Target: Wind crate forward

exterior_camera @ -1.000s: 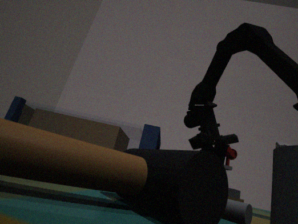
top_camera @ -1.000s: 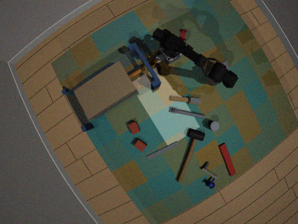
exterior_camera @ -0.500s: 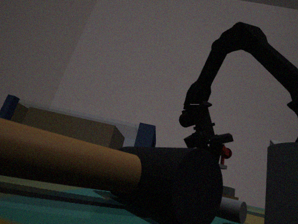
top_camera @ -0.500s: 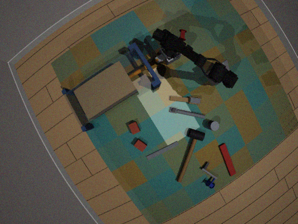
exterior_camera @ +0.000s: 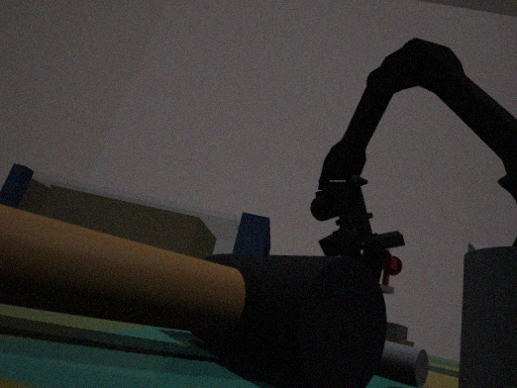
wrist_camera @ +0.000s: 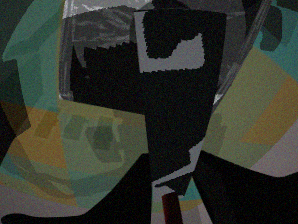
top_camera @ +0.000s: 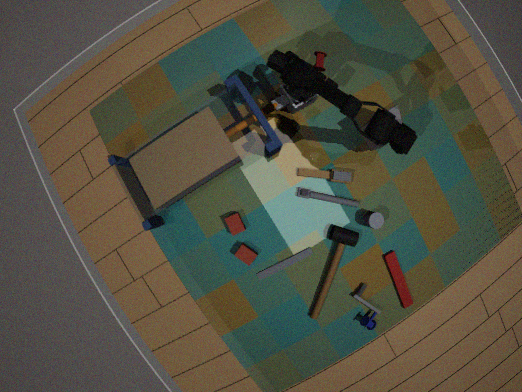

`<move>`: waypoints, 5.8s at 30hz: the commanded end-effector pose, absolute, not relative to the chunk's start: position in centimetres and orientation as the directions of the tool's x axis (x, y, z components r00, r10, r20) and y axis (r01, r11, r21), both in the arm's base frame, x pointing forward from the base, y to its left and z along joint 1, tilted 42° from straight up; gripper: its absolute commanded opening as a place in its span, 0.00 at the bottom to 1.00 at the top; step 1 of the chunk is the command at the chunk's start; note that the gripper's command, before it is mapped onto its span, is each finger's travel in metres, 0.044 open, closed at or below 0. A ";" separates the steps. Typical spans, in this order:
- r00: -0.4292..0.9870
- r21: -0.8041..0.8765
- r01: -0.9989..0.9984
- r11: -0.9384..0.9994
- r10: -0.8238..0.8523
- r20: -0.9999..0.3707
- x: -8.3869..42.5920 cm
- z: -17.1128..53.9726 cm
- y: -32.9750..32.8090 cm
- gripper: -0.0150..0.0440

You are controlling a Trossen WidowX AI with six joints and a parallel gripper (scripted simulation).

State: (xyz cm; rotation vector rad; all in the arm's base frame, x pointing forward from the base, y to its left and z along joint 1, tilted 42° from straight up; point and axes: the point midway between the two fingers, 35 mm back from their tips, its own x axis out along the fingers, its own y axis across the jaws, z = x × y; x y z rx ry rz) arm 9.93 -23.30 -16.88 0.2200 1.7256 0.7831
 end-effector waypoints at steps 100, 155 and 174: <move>0.092 0.640 0.039 0.767 0.635 -0.767 8.5 -7.2 -29.7 1.00; 0.091 0.448 0.785 0.428 0.635 -0.767 6.8 -10.6 -25.9 0.25; 0.090 0.450 0.781 0.433 0.635 -0.767 6.5 -7.0 -29.4 0.25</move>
